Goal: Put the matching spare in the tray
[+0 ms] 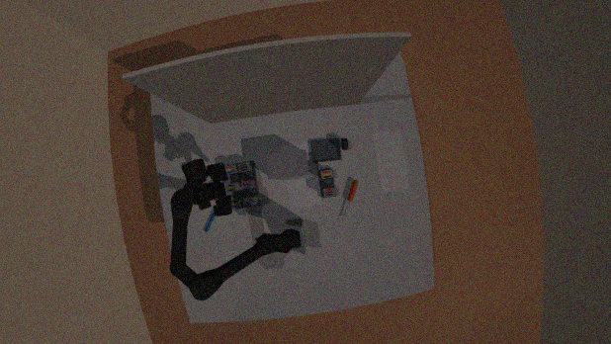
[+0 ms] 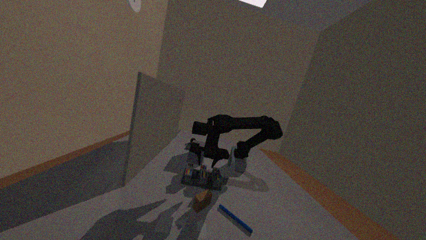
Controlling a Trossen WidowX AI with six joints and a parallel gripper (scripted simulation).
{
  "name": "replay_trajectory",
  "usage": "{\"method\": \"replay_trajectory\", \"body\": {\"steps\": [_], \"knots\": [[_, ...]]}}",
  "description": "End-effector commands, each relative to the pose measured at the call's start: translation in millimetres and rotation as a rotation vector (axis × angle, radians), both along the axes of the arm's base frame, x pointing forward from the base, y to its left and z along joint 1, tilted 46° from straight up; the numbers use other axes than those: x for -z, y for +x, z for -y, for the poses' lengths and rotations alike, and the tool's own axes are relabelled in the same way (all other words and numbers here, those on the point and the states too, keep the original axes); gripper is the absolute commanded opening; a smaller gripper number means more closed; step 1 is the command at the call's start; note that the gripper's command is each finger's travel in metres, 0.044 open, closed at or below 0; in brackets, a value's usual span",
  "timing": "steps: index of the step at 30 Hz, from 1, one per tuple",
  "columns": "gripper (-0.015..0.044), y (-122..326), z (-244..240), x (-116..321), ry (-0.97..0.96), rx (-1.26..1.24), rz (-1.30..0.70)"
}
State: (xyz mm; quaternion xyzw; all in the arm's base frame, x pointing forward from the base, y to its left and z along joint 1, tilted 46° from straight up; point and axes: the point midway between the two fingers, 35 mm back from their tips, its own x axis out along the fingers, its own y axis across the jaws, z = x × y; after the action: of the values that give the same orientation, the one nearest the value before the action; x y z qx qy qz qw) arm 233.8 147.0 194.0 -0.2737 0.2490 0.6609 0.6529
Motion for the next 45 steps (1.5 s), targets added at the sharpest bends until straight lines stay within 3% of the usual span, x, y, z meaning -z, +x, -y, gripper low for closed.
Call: {"method": "replay_trajectory", "body": {"steps": [1, 45], "knots": [[0.03, -2, -3, 4, -0.004, -0.001, -0.003], [0.03, -2, -54, 52, 0.0, -0.001, -0.003]]}}
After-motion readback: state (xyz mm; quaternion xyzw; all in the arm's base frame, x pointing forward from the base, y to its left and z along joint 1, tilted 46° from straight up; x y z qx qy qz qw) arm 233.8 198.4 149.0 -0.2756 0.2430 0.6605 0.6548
